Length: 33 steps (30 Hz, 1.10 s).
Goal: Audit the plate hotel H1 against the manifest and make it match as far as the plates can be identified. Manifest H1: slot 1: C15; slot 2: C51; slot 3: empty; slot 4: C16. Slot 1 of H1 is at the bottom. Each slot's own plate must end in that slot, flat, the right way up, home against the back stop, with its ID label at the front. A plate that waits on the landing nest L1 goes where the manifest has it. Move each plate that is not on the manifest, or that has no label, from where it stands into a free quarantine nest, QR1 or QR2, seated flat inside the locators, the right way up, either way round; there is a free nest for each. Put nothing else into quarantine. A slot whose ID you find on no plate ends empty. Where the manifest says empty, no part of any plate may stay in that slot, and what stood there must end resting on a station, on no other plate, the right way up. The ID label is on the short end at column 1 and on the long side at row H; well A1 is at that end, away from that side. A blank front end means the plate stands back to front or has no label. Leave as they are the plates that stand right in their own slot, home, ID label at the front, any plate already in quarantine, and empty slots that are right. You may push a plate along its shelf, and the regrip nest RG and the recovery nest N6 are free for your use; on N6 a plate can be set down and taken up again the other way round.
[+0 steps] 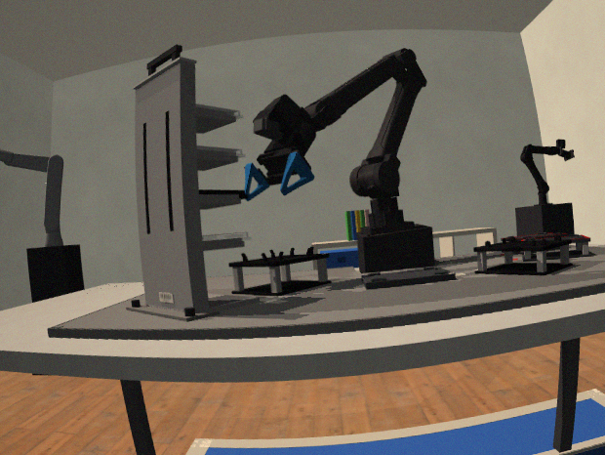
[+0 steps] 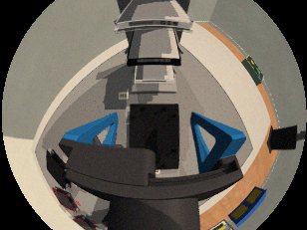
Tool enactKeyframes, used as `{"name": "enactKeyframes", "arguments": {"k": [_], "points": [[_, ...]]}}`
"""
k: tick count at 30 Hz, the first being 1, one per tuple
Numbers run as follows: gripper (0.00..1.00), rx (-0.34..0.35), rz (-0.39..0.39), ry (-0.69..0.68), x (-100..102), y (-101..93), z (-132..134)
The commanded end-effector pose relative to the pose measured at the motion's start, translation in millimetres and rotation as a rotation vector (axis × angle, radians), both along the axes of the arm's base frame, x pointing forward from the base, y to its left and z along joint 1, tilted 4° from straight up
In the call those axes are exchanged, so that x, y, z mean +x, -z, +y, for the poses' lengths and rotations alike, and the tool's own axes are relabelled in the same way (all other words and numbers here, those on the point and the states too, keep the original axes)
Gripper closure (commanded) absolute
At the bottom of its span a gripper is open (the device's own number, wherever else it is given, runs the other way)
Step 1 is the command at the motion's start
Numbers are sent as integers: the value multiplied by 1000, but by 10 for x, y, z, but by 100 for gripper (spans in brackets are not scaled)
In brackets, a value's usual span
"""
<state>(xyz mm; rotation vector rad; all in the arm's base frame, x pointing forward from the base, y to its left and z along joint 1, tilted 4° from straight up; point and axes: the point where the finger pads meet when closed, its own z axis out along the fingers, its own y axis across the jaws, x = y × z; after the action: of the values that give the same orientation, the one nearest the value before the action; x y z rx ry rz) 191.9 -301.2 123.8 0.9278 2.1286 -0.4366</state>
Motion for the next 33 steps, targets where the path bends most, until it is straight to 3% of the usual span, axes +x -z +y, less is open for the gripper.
{"name": "enactKeyframes", "arguments": {"k": [1,19,20,33], "points": [[0,-72,-46,-4,188,-390,-244],[0,-70,-47,-6,371,-357,-428],[0,-47,-27,-2,275,-226,-344],[0,-47,-27,-2,275,-226,-344]]}}
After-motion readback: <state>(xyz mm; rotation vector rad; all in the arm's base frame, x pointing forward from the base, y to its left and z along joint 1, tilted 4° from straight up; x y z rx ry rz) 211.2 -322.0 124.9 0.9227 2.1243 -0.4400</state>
